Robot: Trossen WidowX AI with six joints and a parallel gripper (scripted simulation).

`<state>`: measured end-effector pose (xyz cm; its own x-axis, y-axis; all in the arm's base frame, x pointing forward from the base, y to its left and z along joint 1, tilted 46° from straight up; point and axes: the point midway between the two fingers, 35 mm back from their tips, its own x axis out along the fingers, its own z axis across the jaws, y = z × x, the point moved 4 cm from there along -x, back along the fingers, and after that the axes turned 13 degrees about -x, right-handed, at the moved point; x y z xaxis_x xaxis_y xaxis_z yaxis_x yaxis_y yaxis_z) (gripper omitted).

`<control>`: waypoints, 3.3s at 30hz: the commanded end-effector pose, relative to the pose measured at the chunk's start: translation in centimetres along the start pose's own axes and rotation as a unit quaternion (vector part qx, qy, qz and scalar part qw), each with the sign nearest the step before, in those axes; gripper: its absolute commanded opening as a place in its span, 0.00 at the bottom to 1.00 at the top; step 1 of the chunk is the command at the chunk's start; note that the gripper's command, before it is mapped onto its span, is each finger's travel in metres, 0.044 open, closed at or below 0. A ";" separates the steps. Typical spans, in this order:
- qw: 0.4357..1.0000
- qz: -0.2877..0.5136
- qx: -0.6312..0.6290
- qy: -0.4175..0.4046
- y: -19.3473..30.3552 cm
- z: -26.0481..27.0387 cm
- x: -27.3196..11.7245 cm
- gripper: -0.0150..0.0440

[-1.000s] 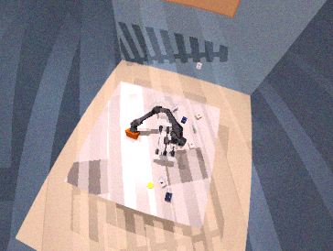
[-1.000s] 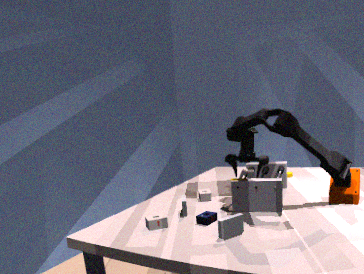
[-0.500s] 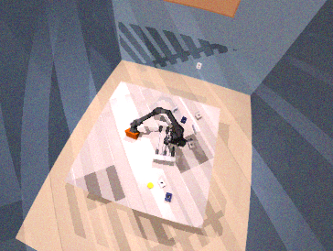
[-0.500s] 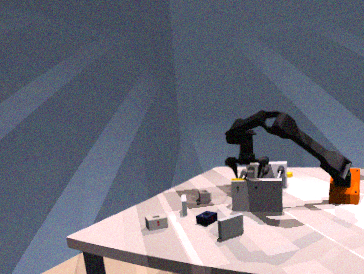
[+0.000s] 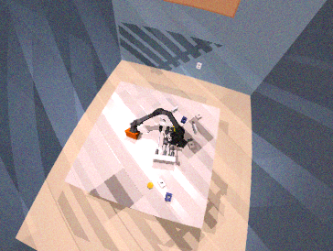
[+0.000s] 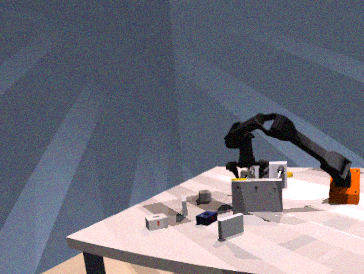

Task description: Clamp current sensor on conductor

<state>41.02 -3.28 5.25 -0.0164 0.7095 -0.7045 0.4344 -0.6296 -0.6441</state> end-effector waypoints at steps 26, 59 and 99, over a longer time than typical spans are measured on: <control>0.999 -0.006 -0.001 -0.035 0.1 0.5 -0.1 1.00; 0.999 -0.006 -0.001 -0.035 0.1 0.6 -0.1 1.00; 0.999 -0.006 -0.001 -0.035 0.1 0.6 -0.1 1.00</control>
<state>40.92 -3.32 5.26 -0.0685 0.7007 -0.7102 0.4423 -0.6167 -0.6512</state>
